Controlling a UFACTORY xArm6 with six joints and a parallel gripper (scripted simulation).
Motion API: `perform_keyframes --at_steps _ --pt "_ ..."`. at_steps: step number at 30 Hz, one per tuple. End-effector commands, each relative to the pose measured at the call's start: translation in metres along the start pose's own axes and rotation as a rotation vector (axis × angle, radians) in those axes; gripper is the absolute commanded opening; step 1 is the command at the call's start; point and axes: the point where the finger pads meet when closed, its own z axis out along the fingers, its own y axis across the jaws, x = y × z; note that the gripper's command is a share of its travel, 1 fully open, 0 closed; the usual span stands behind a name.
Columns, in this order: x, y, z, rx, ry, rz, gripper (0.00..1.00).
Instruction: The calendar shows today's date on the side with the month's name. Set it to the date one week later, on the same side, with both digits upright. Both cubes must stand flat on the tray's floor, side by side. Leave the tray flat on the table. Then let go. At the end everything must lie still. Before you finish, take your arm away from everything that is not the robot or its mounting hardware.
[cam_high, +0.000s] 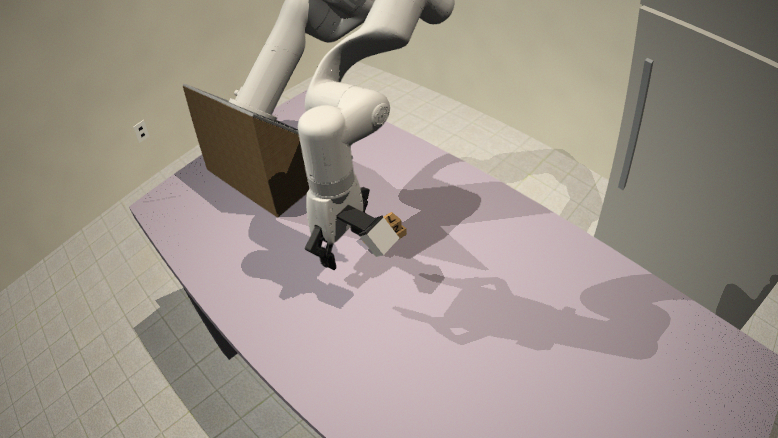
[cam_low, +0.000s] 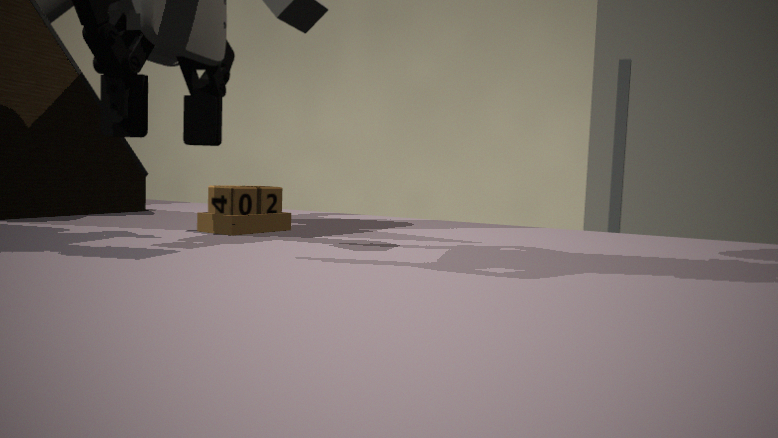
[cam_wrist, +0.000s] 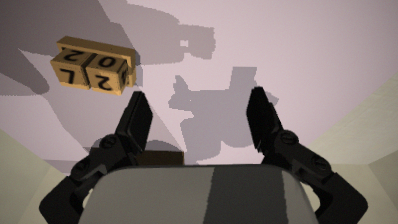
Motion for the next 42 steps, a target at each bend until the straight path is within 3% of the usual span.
perform_keyframes --at_steps 1,9,12,19,22,24,28,33,38,42 --pt "-0.012 0.002 -0.001 -0.001 0.000 0.014 1.00" --pt "-0.017 0.003 -0.001 -0.001 0.000 0.188 1.00" --pt "-0.038 0.005 -0.001 -0.001 0.000 0.188 1.00" --pt "-0.041 0.005 -0.001 -0.001 0.000 0.249 1.00" --pt "-0.044 0.006 -0.001 -0.001 0.000 0.363 1.00" --pt "-0.062 0.008 -0.001 -0.001 0.000 0.363 1.00" --pt "-0.066 0.008 -0.001 -0.001 0.000 0.373 1.00" --pt "-0.071 0.009 -0.001 -0.001 0.000 0.537 1.00" --pt "-0.092 0.012 -0.001 -0.001 0.000 0.537 1.00" --pt "-0.094 0.012 -0.001 -0.001 0.000 0.568 1.00"
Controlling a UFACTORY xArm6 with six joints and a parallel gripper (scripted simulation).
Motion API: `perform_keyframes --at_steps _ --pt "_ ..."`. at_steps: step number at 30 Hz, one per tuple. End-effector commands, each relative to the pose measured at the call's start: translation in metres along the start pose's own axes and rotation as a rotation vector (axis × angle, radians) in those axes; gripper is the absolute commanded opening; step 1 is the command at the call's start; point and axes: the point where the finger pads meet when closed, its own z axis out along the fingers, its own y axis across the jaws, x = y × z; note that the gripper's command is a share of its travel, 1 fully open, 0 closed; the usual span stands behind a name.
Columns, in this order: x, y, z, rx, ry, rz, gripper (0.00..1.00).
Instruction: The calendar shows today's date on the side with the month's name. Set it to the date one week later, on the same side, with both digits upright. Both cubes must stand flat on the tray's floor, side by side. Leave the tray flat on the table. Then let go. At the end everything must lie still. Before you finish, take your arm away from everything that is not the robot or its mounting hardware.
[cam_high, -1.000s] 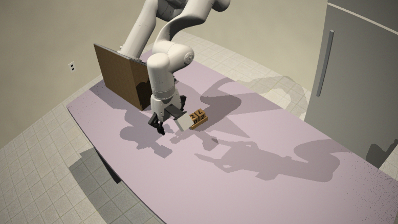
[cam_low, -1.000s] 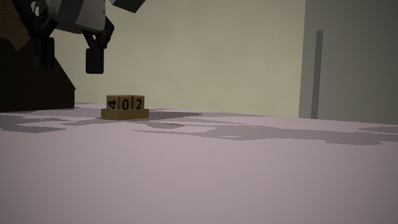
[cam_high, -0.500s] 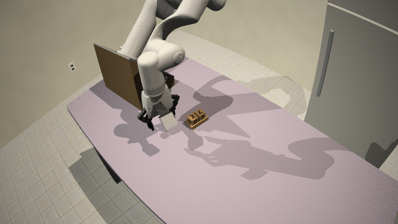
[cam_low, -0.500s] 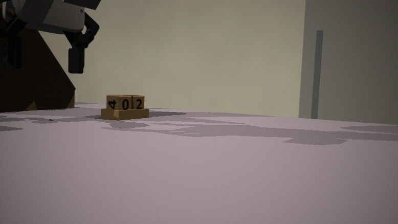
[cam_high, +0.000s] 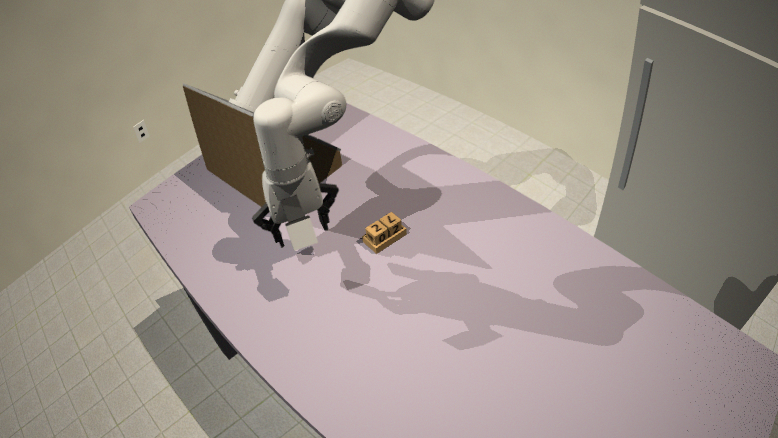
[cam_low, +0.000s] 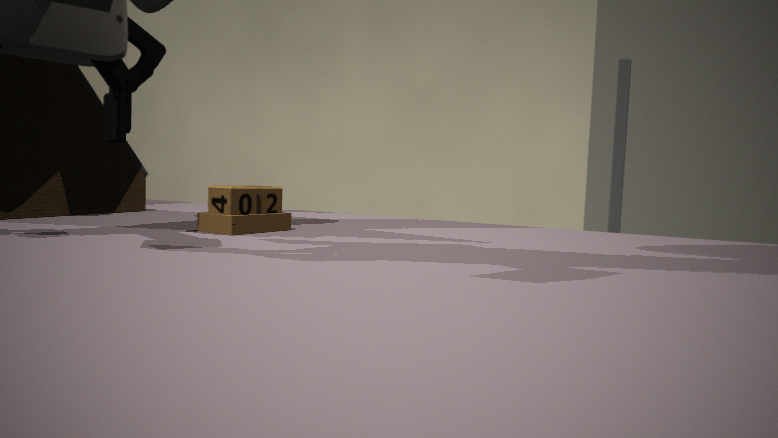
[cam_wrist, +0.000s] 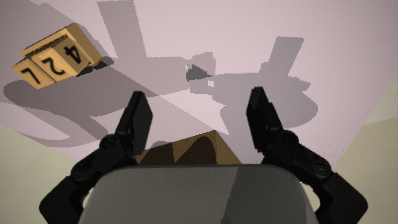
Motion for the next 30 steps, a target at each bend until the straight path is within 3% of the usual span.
perform_keyframes --at_steps 1,7,30 --pt "0.000 0.002 -0.001 -0.001 0.004 0.055 1.00" --pt "-0.020 0.017 -0.001 -0.001 0.004 0.169 1.00" --pt "-0.021 0.018 -0.001 -0.001 0.004 0.169 1.00"
